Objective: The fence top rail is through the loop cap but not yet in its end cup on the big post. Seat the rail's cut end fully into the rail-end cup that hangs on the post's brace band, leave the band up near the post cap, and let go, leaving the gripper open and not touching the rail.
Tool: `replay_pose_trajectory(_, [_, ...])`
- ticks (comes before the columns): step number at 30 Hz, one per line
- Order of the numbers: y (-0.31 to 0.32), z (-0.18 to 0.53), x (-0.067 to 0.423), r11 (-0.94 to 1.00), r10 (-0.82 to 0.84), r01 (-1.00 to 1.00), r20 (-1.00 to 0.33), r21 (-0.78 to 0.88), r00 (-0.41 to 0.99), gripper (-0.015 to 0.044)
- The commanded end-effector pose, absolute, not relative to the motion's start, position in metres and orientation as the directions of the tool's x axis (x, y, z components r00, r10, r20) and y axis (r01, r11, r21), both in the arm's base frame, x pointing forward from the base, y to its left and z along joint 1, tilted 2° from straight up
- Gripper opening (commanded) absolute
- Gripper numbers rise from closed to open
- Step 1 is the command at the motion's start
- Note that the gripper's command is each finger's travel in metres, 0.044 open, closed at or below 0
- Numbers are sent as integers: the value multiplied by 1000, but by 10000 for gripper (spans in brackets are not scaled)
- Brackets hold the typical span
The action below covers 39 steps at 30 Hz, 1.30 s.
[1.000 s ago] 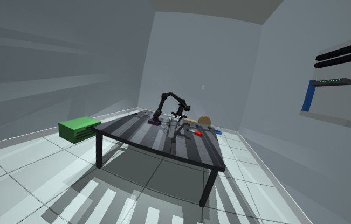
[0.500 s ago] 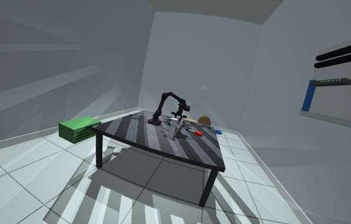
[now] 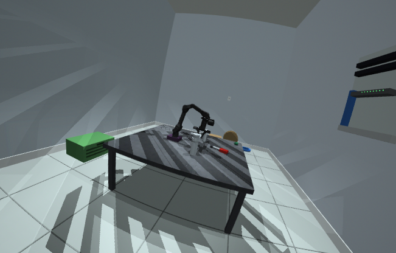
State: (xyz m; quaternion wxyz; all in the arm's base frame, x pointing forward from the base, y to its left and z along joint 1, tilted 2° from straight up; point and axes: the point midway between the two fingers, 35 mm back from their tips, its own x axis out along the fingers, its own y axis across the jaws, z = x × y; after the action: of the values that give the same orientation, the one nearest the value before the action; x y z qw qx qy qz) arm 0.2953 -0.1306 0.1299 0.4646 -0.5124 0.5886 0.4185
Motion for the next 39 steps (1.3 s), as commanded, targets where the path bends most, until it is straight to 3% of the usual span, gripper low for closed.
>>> replay_pose_trajectory(1, [-130,130,295,125,-215,-992,-976,16,-43,157])
replay_pose_trajectory(12, [-109,151,299,124,-212,-992,-976,16,-42,440])
replay_pose_trajectory(39, [-82,204,300,79,-213,-996,-976,37,-53,440])
